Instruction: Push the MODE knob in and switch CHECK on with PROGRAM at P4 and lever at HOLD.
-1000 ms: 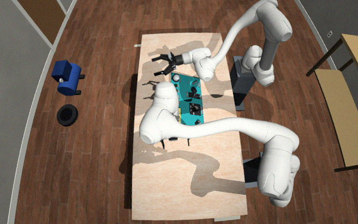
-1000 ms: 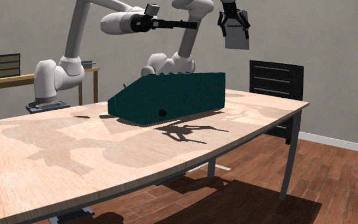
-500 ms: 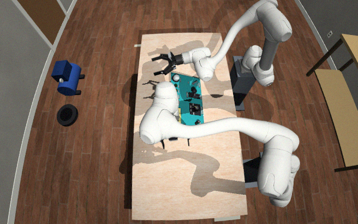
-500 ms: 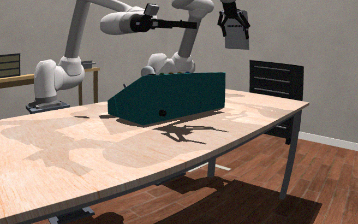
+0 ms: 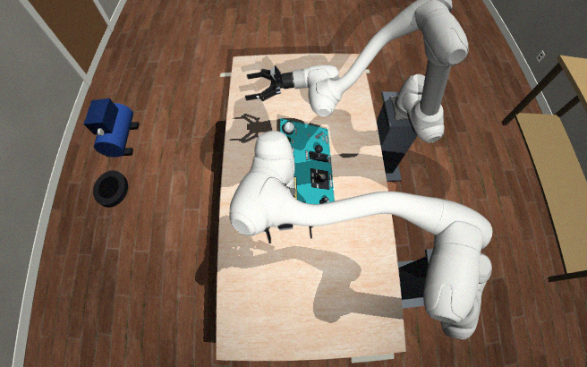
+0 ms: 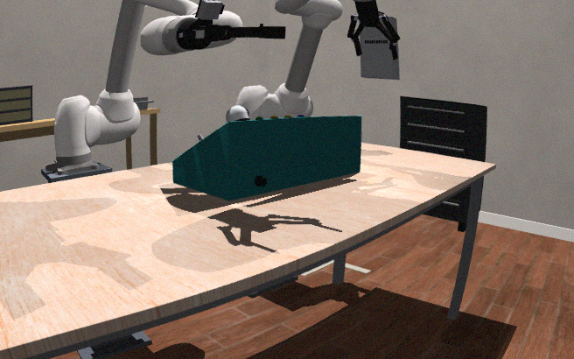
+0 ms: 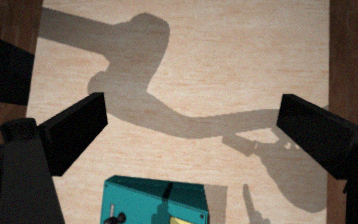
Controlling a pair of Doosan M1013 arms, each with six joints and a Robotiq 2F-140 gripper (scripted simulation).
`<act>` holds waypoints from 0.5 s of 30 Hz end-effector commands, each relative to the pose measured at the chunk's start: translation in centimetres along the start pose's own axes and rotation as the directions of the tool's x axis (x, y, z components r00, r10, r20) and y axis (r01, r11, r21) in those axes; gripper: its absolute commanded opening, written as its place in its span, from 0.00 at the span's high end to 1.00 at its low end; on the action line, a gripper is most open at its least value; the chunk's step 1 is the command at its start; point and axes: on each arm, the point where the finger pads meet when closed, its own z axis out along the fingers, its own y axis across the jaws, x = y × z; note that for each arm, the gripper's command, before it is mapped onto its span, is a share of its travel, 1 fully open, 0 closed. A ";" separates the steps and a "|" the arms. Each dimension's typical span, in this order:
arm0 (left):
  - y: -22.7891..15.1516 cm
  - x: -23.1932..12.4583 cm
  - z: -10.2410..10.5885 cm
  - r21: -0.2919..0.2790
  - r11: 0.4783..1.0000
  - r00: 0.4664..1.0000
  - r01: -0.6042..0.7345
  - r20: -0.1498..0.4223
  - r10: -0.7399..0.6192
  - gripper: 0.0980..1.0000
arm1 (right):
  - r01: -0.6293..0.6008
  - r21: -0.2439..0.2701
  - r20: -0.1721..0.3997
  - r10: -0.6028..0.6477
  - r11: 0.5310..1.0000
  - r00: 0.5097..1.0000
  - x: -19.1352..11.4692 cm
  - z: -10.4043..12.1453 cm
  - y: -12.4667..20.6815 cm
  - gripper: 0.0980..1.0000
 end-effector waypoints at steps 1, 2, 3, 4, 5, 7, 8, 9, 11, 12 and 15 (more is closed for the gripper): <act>-0.4 0.4 -0.7 -0.002 1.000 1.000 0.001 0.000 -0.001 0.00 | -0.020 -0.136 -0.017 0.018 0.991 1.000 0.9 0.4 6.9 0.00; -0.4 0.5 -0.8 -0.002 1.000 1.000 0.001 0.000 -0.001 0.00 | -0.022 -0.146 -0.018 0.019 0.989 1.000 1.0 0.4 8.2 0.00; -0.5 0.5 -1.0 -0.002 1.000 1.000 0.001 0.000 -0.001 0.00 | -0.023 -0.155 -0.019 0.020 0.988 1.000 1.2 0.4 9.5 0.00; -0.6 0.6 -1.2 -0.002 1.000 1.000 0.001 0.000 -0.001 0.00 | -0.025 -0.164 -0.020 0.022 0.986 1.000 1.3 0.4 10.9 0.00; -0.7 0.7 -1.3 -0.002 1.000 1.000 0.001 0.000 -0.001 0.00 | -0.026 -0.175 -0.022 0.023 0.984 1.000 1.4 0.4 12.3 0.00; -0.9 0.9 -1.6 -0.002 1.000 1.000 0.001 0.000 -0.001 0.00 | -0.030 -0.199 -0.025 0.026 0.980 0.999 1.7 0.2 15.0 0.00; -1.0 0.9 -1.7 -0.002 1.000 1.000 0.001 0.000 -0.001 0.00 | -0.032 -0.212 -0.027 0.027 0.977 0.999 1.8 0.2 16.3 0.00; -1.1 1.0 -1.9 -0.002 1.000 1.000 0.001 0.000 -0.001 0.00 | -0.034 -0.226 -0.028 0.029 0.974 0.999 1.9 0.1 17.6 0.00; -1.1 1.1 -2.0 -0.002 1.000 1.000 0.001 0.000 -0.001 0.00 | -0.037 -0.240 -0.030 0.030 0.970 0.999 2.0 -0.1 19.0 0.00; -1.1 1.1 -2.0 -0.002 1.000 1.000 0.001 0.000 -0.001 0.00 | -0.037 -0.240 -0.030 0.030 0.970 0.999 2.0 -0.1 19.0 0.00; -1.3 1.2 -2.3 -0.002 1.000 1.000 0.001 0.000 -0.001 0.00 | -0.047 -0.303 -0.039 0.037 0.952 0.999 2.5 -0.9 24.9 0.00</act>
